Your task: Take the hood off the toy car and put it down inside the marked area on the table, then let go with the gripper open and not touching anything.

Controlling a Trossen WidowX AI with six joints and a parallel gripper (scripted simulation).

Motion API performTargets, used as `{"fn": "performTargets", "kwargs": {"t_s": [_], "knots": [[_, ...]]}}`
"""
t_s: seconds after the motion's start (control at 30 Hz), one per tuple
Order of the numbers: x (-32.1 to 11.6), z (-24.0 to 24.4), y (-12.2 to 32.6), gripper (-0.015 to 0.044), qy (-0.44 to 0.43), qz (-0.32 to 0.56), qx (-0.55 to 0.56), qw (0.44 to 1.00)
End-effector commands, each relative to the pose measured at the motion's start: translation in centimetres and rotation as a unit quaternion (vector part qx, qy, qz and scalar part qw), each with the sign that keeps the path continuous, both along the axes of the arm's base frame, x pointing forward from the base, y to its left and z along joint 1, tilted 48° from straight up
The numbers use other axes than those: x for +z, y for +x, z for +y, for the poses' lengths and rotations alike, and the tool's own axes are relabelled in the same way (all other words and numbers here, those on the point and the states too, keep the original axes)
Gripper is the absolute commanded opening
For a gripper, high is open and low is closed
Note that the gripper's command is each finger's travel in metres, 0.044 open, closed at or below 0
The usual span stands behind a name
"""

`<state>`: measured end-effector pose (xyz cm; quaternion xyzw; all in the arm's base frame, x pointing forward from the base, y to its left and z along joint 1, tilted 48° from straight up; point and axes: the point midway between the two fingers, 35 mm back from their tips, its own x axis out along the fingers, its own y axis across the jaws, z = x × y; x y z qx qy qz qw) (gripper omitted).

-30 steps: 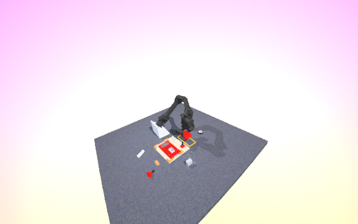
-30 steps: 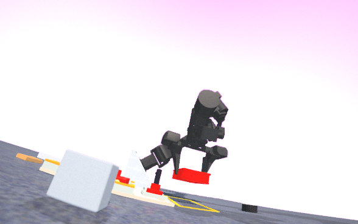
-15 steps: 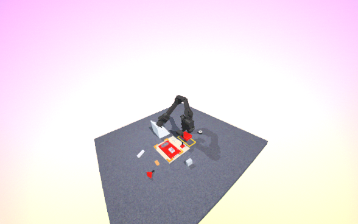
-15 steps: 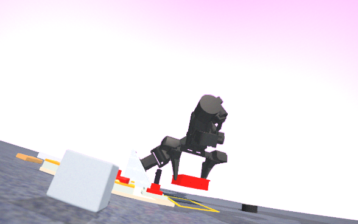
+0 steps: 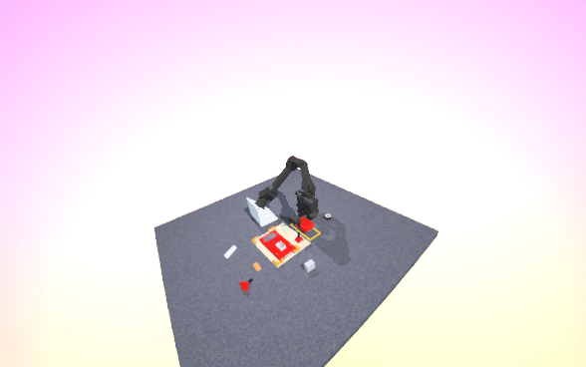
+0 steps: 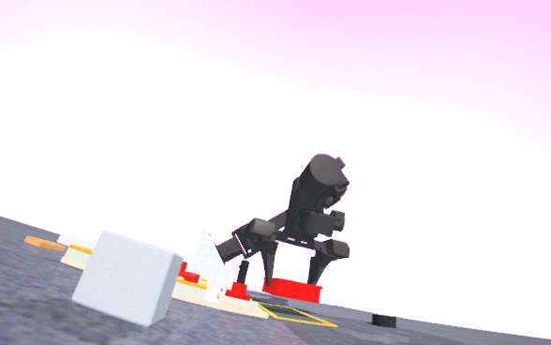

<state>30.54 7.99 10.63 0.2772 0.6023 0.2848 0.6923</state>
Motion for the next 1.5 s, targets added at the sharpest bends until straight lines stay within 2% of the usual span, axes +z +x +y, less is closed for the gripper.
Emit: {"fn": "performTargets", "kwargs": {"t_s": [0.0,1.47], "knots": [[-0.2,0.3,-0.1,0.0,0.003,0.003,-0.002,1.0],[-1.5,1.8,0.1,0.0,0.004,0.003,-0.002,1.0]]}}
